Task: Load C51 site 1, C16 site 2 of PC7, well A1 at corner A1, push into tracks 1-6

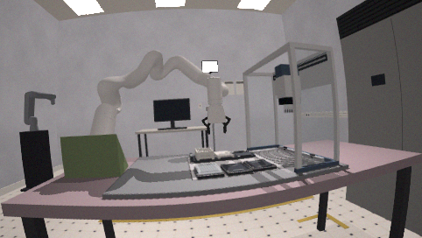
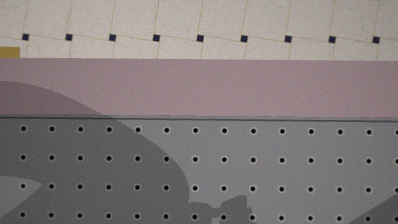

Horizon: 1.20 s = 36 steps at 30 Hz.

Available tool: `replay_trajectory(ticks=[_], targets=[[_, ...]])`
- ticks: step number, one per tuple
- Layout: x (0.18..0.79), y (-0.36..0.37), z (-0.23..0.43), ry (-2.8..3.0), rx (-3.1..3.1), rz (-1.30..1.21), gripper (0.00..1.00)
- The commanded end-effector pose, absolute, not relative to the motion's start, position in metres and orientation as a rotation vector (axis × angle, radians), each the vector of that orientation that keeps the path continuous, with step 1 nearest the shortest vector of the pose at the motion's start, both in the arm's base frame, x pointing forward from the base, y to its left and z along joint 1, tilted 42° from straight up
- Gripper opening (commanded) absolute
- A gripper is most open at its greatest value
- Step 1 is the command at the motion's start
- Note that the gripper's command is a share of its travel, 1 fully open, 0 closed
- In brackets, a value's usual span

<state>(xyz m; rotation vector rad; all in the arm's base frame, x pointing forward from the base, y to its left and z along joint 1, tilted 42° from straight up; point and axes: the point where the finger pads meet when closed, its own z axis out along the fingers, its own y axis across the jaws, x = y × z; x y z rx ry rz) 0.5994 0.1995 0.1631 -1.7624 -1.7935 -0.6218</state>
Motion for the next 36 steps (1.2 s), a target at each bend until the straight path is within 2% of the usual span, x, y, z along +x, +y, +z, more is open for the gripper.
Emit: replay_trajectory(ticks=[1,6,7,36], targets=[[0.600,0.199,0.164,-1.794,-1.763,-0.624,1.00],[0.600,0.199,0.164,-1.794,-1.763,-0.624,1.00],[0.596,0.196,0.163,-1.761,-1.789,-0.610,0.82],[0.491,0.142,0.122,-0.857,-2.271,-0.250,0.82]])
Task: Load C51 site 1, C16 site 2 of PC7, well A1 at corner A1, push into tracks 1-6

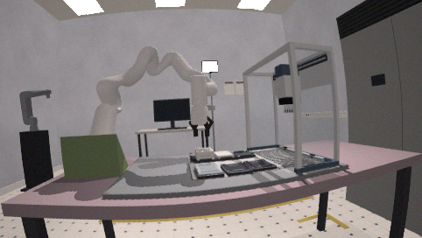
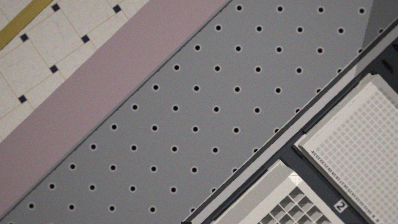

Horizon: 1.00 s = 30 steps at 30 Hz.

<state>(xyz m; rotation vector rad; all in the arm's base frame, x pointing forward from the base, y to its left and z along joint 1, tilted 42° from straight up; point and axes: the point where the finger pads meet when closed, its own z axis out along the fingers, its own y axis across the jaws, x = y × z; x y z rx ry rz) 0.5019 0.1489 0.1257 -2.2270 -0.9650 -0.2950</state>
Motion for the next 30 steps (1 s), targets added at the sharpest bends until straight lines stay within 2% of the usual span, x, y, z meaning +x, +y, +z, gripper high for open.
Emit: replay_trajectory(ticks=[1,22,30], targets=[[0.487,0.139,0.121,-0.818,-2.283,-0.235,0.82],[0.407,0.098,0.090,-0.066,-2.412,0.056,0.82],[0.407,0.098,0.090,-0.021,-2.413,0.073,0.82]])
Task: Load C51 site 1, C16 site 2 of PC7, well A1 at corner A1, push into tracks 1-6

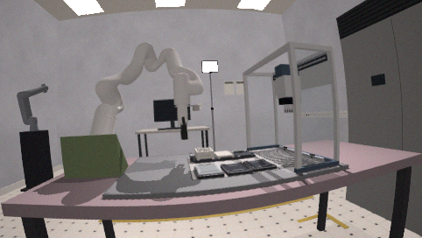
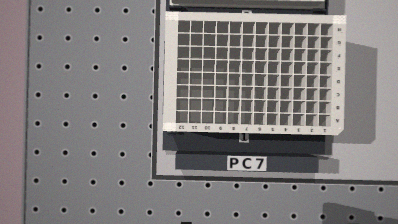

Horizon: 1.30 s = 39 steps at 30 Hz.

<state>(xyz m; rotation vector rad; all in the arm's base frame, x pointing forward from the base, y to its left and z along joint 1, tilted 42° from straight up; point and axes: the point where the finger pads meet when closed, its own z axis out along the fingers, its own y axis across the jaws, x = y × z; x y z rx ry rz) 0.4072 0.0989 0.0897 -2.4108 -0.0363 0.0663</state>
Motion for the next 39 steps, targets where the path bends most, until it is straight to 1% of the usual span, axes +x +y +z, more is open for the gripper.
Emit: replay_trajectory(ticks=[1,10,39], targets=[[0.407,0.098,0.090,-0.021,-2.413,0.073,0.82],[0.407,0.098,0.090,-0.022,-2.413,0.073,0.82],[0.405,0.126,0.059,-0.021,-2.413,0.073,0.82]])
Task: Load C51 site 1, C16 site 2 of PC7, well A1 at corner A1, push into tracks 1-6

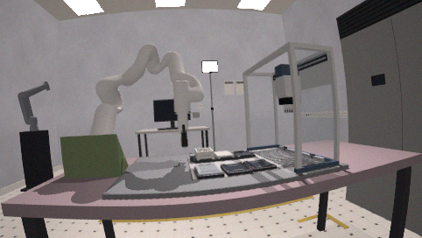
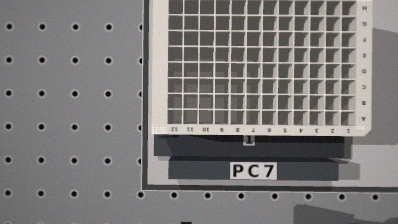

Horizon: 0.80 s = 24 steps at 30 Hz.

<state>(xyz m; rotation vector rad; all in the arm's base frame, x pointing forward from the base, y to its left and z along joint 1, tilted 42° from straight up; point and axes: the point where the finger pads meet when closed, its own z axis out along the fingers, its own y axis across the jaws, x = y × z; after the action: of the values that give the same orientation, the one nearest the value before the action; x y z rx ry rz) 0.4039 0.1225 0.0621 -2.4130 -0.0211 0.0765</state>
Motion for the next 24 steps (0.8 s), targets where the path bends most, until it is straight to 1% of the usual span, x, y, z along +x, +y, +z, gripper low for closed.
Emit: replay_trajectory(ticks=[1,24], targets=[[0.404,0.127,0.057,-0.021,-2.413,0.073,0.82],[0.402,0.150,0.031,-0.021,-2.413,0.074,0.82]])
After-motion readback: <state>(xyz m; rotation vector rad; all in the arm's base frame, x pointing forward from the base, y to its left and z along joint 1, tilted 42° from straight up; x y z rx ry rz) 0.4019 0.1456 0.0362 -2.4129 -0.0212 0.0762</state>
